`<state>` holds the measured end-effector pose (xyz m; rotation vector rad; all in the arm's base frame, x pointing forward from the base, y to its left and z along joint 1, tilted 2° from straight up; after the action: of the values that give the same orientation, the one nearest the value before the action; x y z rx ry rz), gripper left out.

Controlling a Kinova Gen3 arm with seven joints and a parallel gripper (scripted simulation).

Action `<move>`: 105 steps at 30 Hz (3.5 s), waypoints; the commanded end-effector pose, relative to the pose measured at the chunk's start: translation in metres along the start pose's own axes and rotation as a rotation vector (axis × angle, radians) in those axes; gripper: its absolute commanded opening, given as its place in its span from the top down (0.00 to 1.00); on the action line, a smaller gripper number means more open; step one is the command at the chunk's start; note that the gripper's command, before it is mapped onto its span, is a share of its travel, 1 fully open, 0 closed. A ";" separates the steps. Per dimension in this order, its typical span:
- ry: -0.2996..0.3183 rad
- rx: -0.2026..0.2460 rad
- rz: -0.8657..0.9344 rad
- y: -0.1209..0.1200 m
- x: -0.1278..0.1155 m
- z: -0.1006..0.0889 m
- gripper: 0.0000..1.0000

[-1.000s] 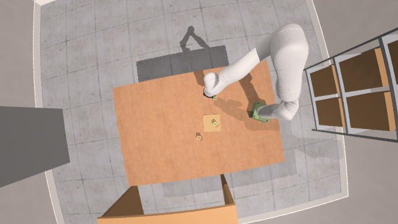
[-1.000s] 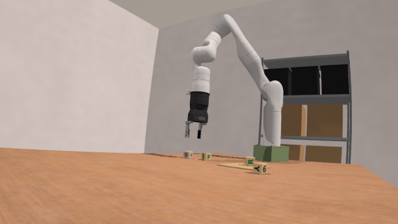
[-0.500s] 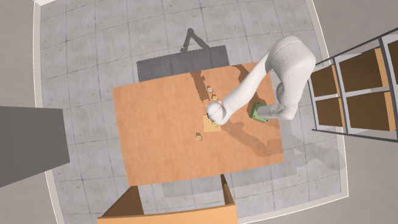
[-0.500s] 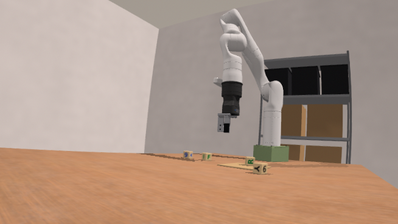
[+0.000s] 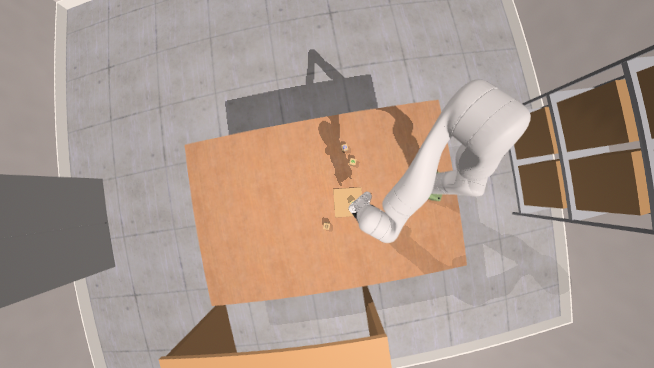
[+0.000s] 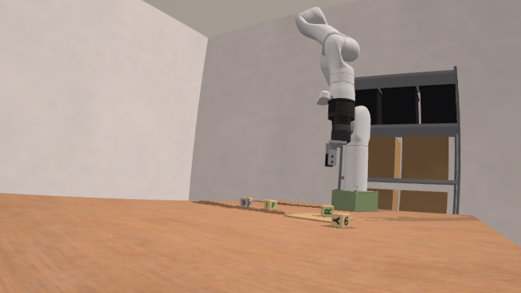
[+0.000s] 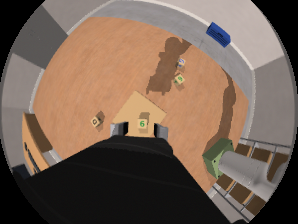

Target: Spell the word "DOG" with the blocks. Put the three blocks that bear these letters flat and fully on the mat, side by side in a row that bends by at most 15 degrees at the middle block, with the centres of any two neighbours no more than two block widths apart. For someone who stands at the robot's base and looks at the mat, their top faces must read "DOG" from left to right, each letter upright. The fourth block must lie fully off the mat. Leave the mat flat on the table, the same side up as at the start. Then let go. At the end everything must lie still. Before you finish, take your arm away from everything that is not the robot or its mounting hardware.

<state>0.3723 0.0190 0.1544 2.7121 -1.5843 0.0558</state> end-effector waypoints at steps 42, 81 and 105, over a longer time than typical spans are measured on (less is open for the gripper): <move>-0.014 -0.013 0.501 0.004 0.000 0.017 0.00; 0.000 0.001 1.551 -0.001 0.000 0.046 0.00; 0.001 0.002 1.566 -0.001 0.000 0.046 0.00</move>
<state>0.3747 0.0187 0.1077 0.8109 -3.0606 0.0416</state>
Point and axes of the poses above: the point where the finger pads meet when closed, its own z axis out along the fingers, its own y axis across the jaws, x = y × z, the point moved 6 cm from there along -z, back along the fingers, and after that the axes turned 3 degrees about -z, right-handed, at the moved point
